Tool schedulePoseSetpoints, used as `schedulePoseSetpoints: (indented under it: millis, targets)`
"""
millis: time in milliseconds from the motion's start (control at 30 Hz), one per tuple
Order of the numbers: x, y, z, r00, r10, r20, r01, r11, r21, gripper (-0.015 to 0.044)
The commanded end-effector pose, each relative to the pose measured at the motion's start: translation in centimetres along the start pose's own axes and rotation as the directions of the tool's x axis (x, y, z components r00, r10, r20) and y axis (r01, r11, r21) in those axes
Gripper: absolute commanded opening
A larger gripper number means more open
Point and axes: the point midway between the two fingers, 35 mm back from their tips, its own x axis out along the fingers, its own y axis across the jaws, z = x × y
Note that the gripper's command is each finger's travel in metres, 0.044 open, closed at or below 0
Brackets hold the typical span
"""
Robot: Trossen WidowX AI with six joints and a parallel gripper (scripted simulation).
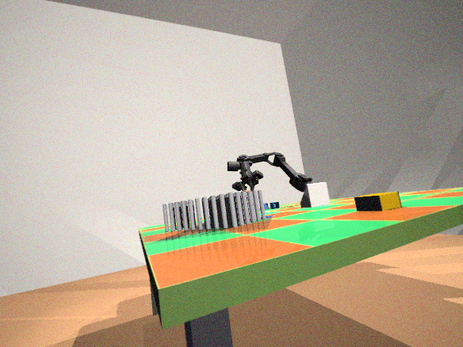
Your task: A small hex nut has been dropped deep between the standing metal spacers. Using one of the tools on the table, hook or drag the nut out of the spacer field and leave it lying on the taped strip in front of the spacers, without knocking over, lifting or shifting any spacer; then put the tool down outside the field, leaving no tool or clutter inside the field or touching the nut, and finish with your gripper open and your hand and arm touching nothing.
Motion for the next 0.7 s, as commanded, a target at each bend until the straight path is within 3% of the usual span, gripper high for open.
schedulePoseSetpoints:
  millis: [0,267,333,667]
  targets:
    - [-1.7,-0.4,-0.9,1.0,0.003,-0.005,-0.003,1.0,0.001,0.0]
    - [-5.4,-1.8,-2.3,1.0,0.008,-0.006,-0.008,1.0,0.0,0.0]
    - [-4.1,-1.5,-2.0,1.0,0.003,0.0,-0.003,1.0,-0.024,0.0]
    - [-3.4,-3.2,-4.7,1.0,-0.01,-0.004,0.008,0.934,-0.356,0.0]
